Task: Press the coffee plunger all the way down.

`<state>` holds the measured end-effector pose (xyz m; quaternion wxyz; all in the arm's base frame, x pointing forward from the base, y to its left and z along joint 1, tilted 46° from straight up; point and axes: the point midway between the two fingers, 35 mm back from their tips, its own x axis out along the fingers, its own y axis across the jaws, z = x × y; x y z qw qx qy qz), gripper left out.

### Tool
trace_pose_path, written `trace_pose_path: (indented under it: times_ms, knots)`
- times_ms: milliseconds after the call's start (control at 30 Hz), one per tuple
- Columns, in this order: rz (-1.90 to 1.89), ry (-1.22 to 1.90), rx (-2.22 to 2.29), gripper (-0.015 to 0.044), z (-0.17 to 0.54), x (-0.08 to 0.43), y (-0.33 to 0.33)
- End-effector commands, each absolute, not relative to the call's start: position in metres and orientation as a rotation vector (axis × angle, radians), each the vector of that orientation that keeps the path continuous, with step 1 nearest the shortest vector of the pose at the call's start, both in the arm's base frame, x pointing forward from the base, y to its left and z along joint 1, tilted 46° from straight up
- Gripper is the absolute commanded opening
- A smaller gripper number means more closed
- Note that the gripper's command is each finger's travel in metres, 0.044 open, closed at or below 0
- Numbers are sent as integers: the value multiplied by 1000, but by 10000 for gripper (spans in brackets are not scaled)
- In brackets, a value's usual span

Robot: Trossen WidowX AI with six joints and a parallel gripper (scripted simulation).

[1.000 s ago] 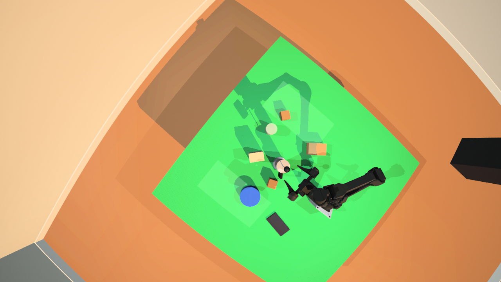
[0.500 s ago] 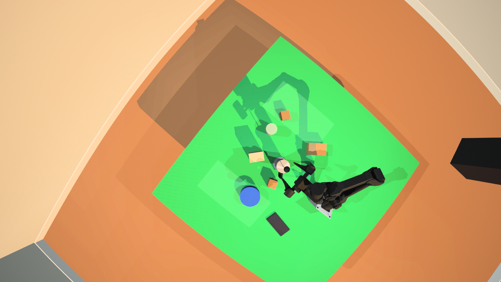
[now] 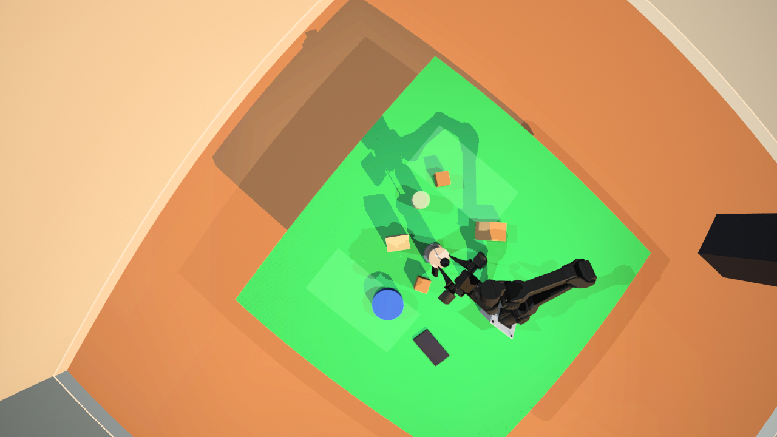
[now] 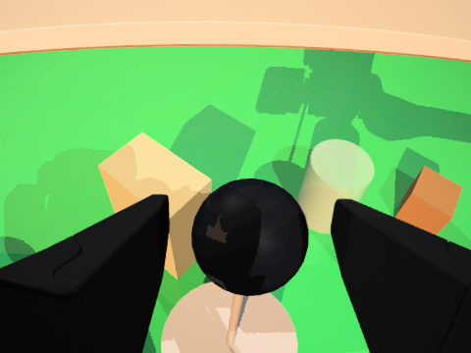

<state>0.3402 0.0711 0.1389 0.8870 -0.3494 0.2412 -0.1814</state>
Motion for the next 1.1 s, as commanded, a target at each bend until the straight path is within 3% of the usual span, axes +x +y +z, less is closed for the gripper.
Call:
trace_pose_path:
  times_ms: [0,1067]
  knots:
    - [-372,501,-728,124,139,341,71]
    - [-371,507,-724,124,114,344,51]
